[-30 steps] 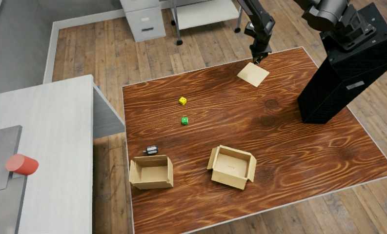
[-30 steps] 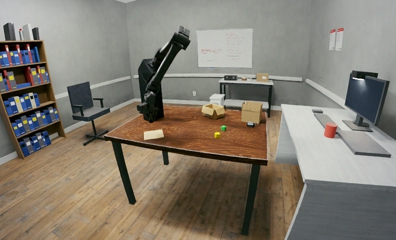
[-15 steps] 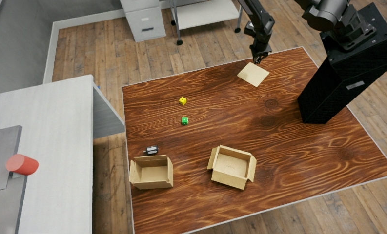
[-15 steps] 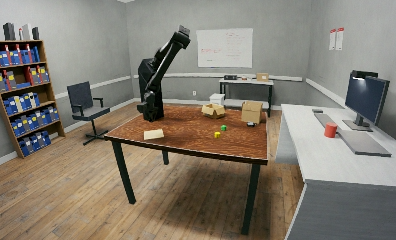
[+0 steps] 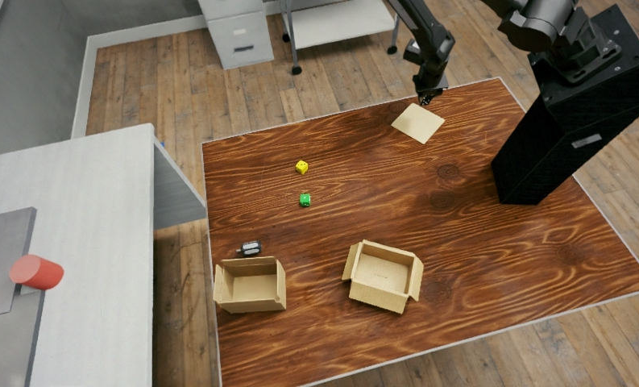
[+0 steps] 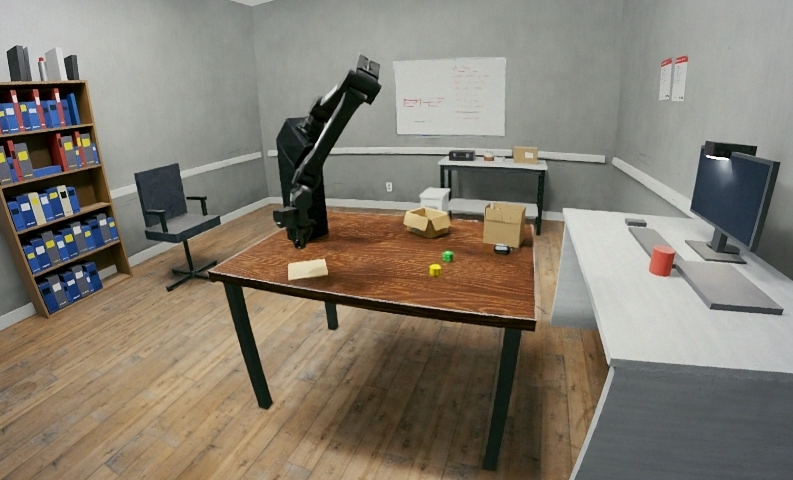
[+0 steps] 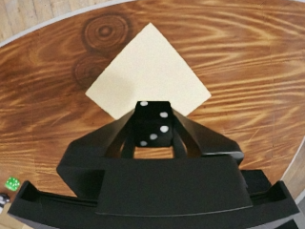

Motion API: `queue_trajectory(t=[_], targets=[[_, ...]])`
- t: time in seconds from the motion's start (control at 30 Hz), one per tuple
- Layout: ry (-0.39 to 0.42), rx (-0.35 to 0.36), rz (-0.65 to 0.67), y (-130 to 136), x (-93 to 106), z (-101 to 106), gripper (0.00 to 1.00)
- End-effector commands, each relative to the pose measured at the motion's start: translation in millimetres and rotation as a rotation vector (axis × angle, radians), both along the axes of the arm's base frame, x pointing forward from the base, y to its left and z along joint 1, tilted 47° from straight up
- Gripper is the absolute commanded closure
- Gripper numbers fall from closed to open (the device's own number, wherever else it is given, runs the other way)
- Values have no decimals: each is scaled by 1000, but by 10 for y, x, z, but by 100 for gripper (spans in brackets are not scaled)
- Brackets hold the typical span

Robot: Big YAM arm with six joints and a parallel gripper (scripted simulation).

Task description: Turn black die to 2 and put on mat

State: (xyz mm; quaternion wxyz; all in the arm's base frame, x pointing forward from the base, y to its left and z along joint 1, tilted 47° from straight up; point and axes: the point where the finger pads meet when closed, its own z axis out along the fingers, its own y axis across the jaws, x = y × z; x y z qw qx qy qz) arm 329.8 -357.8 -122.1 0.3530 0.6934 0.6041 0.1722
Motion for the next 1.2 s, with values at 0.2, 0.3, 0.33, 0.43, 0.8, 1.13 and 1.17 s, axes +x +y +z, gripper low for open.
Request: queue_trajectory(t=[0.2,0.3,0.33,0.43,0.8,1.13,1.17], targets=[[5,-227,-263,223,-65,-62,74],[-25,-400,-418,78,65,22,74],[-25,-446,-467,75,56,32,74],[-23,-563,-590,81,39,41,74],[2,-685,-718,18,-97,142,74],[25,-685,-682,65,89,-95,74],[26,-685,-679,70,118,-117,74]])
